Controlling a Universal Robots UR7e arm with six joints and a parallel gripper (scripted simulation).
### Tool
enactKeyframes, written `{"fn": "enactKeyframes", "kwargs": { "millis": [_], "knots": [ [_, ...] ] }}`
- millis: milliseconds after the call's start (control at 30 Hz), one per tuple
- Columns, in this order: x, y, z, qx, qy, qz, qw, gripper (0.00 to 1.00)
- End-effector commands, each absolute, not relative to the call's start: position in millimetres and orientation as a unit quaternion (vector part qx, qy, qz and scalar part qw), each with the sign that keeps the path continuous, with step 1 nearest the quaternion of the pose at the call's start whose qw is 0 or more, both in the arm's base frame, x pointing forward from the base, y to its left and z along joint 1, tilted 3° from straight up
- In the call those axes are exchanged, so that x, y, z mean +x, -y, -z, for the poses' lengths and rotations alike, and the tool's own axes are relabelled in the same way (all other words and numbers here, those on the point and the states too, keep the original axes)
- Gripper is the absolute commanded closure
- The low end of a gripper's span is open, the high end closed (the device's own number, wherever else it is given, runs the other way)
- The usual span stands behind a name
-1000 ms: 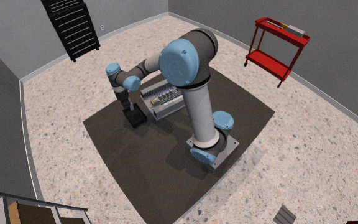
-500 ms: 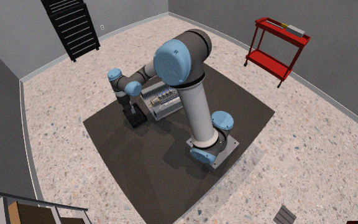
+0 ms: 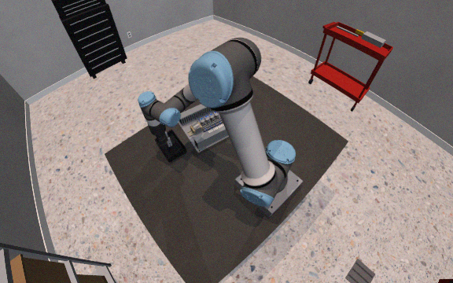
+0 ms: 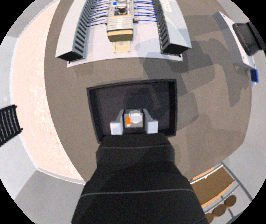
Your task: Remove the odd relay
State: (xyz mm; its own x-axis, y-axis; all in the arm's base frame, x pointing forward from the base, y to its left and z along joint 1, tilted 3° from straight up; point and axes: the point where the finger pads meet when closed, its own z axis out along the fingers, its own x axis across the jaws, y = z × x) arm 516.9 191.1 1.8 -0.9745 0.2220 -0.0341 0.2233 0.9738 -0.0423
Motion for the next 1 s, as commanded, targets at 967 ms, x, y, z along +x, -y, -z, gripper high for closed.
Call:
{"fn": "enactKeyframes", "kwargs": {
  "millis": [967],
  "knots": [
    [517.2,-189.6,12.1,0.113,-0.993,0.023,0.016,1.0]
  ]
}}
